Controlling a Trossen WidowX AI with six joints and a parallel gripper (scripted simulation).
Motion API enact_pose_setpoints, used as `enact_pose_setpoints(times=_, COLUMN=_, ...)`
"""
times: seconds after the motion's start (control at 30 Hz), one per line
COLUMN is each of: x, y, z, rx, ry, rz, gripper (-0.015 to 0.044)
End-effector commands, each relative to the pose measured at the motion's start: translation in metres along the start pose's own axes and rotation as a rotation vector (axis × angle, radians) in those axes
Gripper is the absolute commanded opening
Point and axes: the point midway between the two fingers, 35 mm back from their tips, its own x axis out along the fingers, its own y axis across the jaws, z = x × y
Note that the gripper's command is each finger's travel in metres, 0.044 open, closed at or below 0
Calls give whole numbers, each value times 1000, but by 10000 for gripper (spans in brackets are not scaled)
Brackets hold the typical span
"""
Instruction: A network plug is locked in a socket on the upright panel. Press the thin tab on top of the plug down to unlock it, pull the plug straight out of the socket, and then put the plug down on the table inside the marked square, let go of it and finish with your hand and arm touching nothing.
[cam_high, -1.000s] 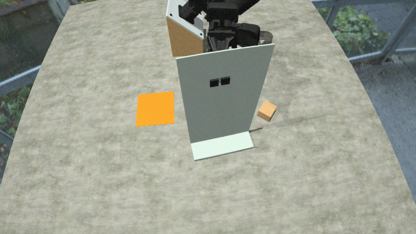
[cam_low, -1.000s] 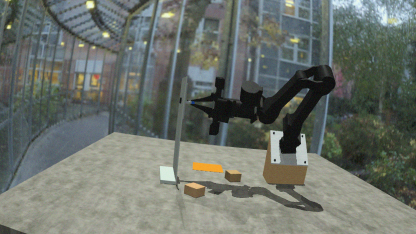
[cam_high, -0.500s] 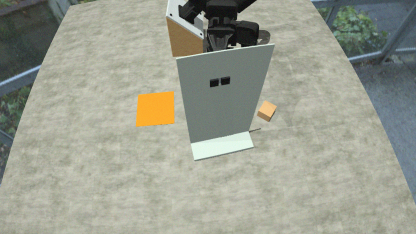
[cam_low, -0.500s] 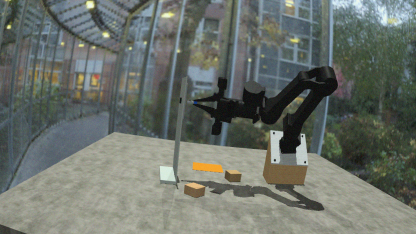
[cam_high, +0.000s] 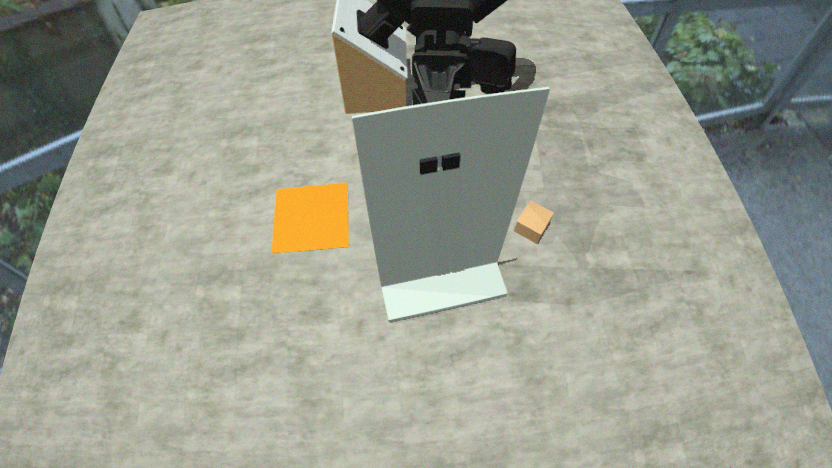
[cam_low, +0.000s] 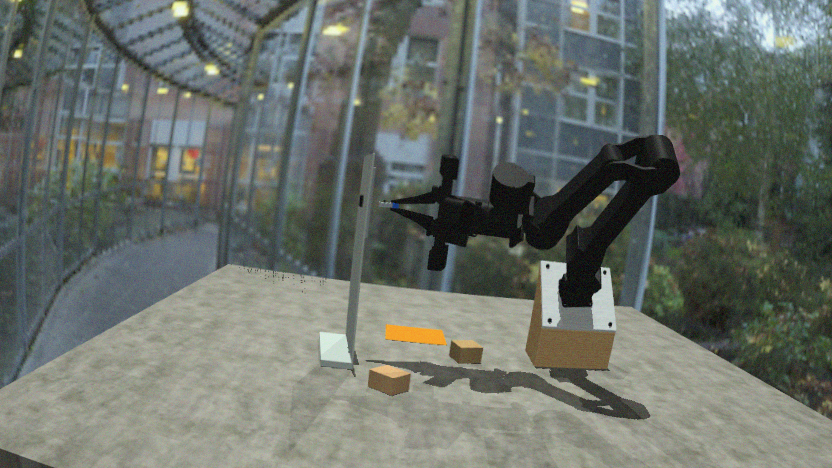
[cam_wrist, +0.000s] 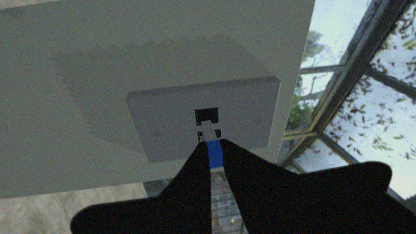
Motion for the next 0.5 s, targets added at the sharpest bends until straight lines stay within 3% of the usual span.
enact_pose_setpoints(times=0.0, x=-4, y=2, z=-1, rx=3, ry=-1, rz=7, gripper=0)
enact_pose_setpoints(times=0.47, x=-10, y=2, z=-3, rx=3, ry=-1, rz=8, gripper=0)
